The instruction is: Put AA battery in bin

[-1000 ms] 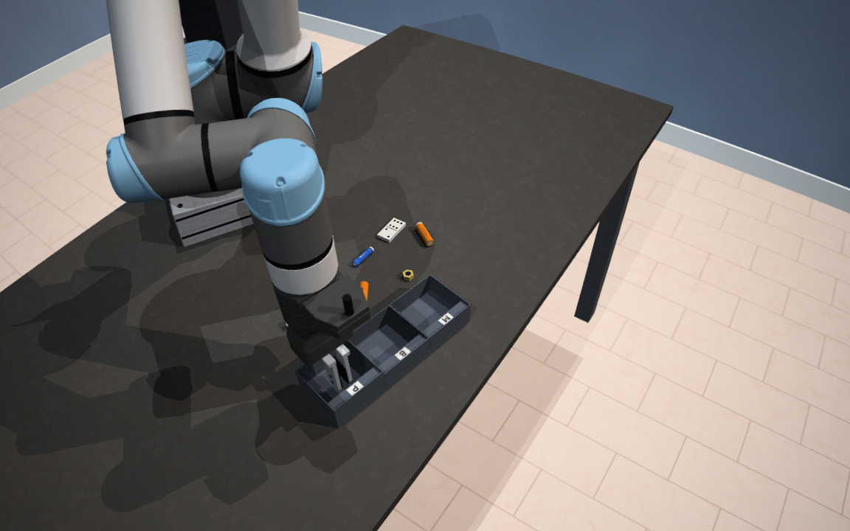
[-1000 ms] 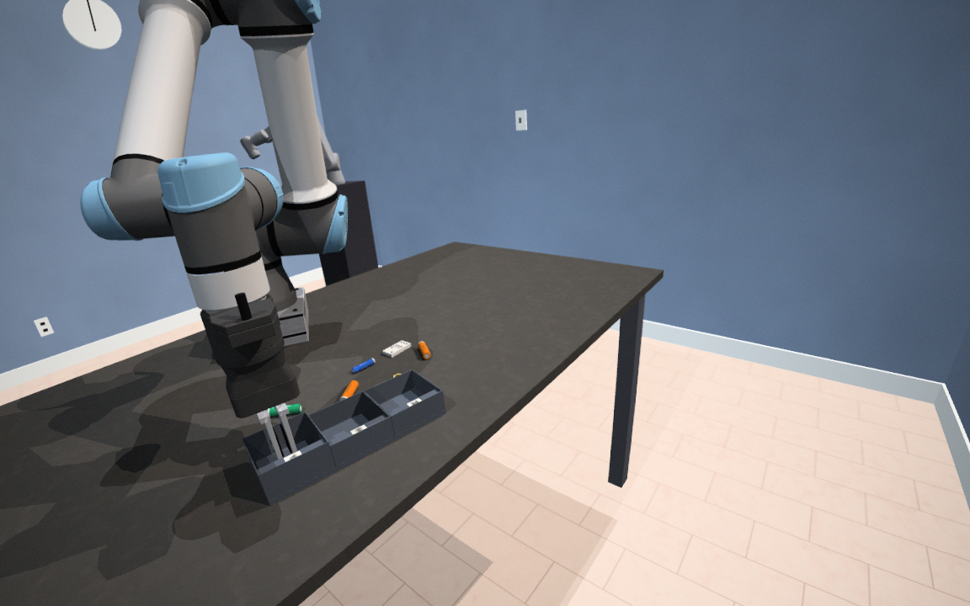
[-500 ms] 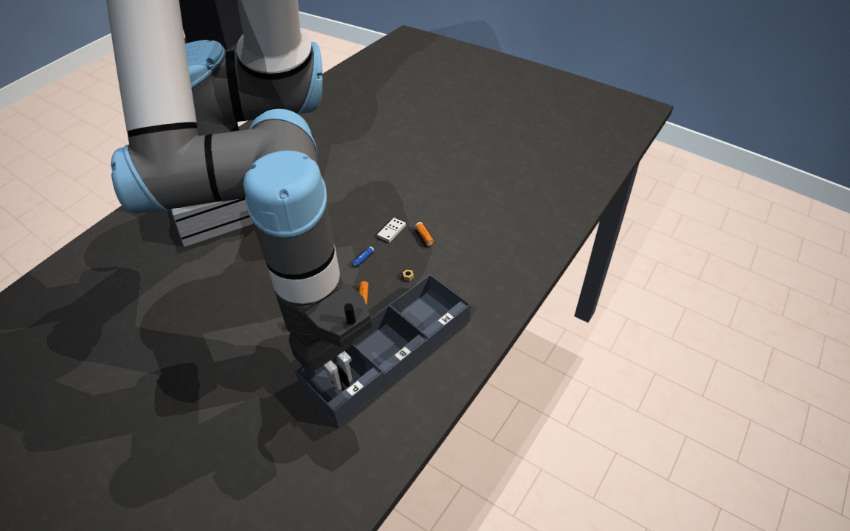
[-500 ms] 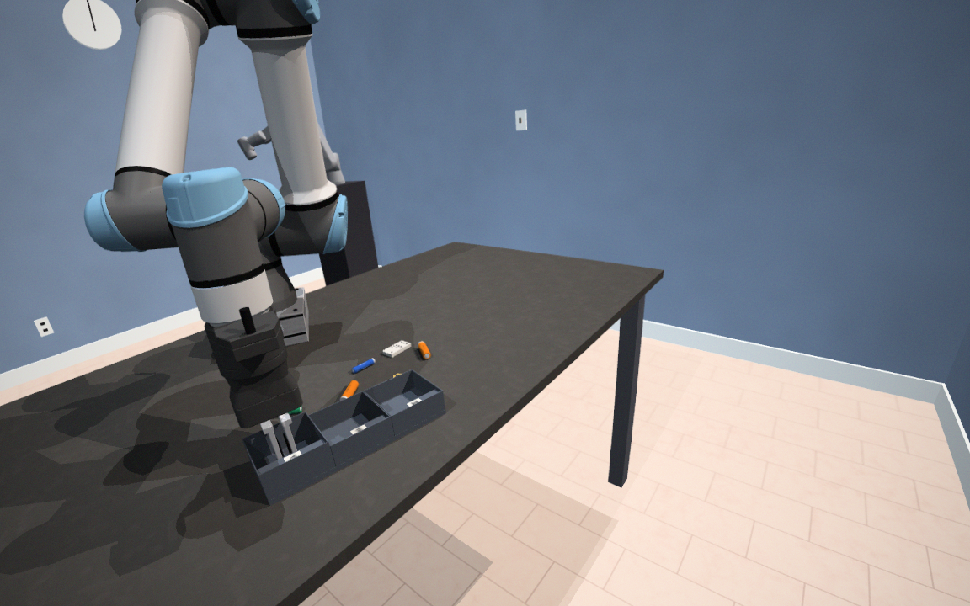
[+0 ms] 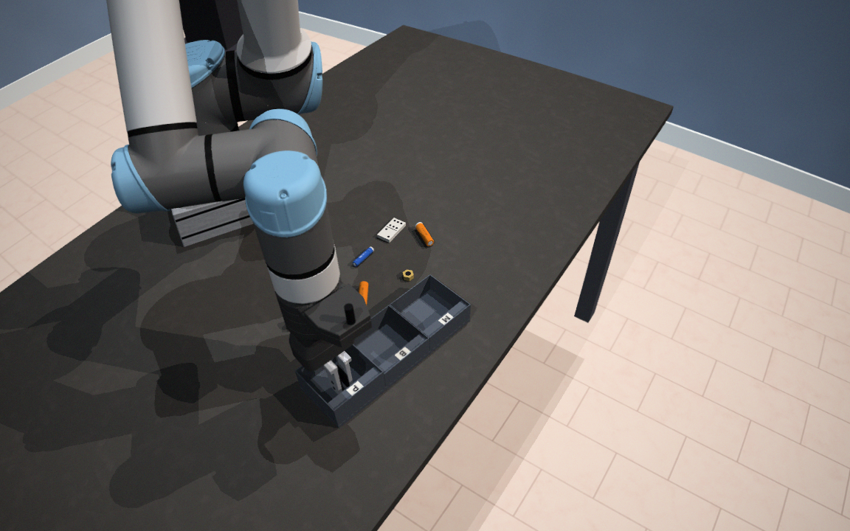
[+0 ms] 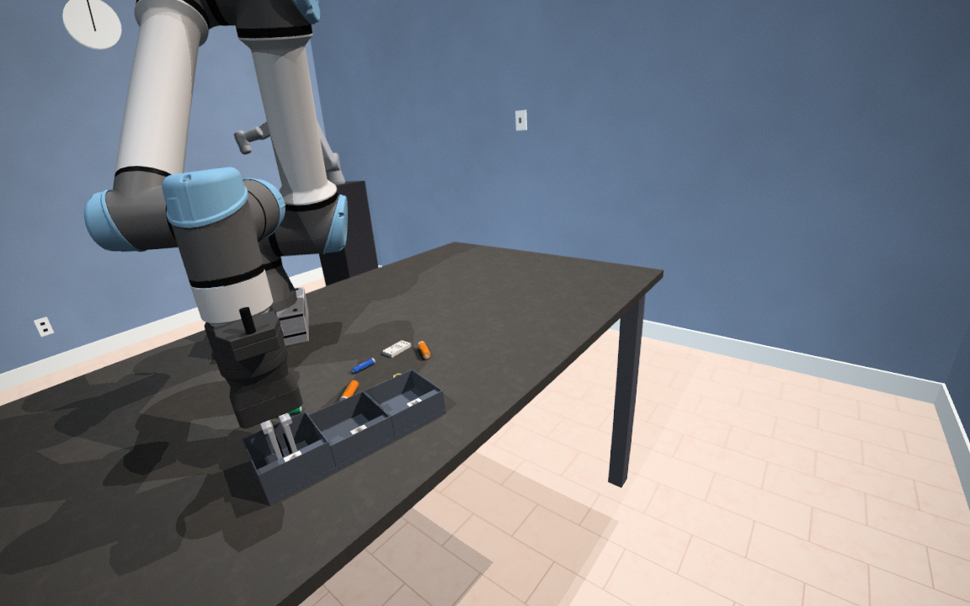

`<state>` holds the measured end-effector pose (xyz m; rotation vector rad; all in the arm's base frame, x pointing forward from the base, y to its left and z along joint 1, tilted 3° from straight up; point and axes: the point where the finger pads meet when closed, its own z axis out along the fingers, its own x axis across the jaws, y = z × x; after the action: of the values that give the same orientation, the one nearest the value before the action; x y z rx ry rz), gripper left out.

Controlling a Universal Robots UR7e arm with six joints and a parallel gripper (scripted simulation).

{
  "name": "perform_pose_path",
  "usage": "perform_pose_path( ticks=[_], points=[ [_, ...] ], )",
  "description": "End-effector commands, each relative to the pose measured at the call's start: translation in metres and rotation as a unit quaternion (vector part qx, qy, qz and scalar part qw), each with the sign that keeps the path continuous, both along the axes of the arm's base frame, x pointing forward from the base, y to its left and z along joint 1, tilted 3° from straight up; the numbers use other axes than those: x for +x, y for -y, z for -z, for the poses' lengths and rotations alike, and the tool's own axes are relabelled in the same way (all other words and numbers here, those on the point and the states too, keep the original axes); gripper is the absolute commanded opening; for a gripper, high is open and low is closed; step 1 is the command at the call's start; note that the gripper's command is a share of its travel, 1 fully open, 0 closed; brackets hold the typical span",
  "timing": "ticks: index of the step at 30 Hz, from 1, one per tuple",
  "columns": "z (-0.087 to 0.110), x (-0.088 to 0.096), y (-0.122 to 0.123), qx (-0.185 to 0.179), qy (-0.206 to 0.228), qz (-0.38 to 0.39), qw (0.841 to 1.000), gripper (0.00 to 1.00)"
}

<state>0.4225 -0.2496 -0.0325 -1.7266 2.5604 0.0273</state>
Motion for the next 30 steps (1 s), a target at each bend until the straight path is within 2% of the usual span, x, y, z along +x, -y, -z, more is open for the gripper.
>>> perform_pose_path(
  ticks=[1, 19, 30],
  points=[
    [0.000, 0.000, 0.000, -0.001, 0.001, 0.000, 1.000, 0.31],
    [0.000, 0.000, 0.000, -0.001, 0.001, 0.000, 1.000, 0.31],
    [-0.013, 0.000, 0.001, -0.001, 0.001, 0.000, 1.000, 0.31]
  ],
)
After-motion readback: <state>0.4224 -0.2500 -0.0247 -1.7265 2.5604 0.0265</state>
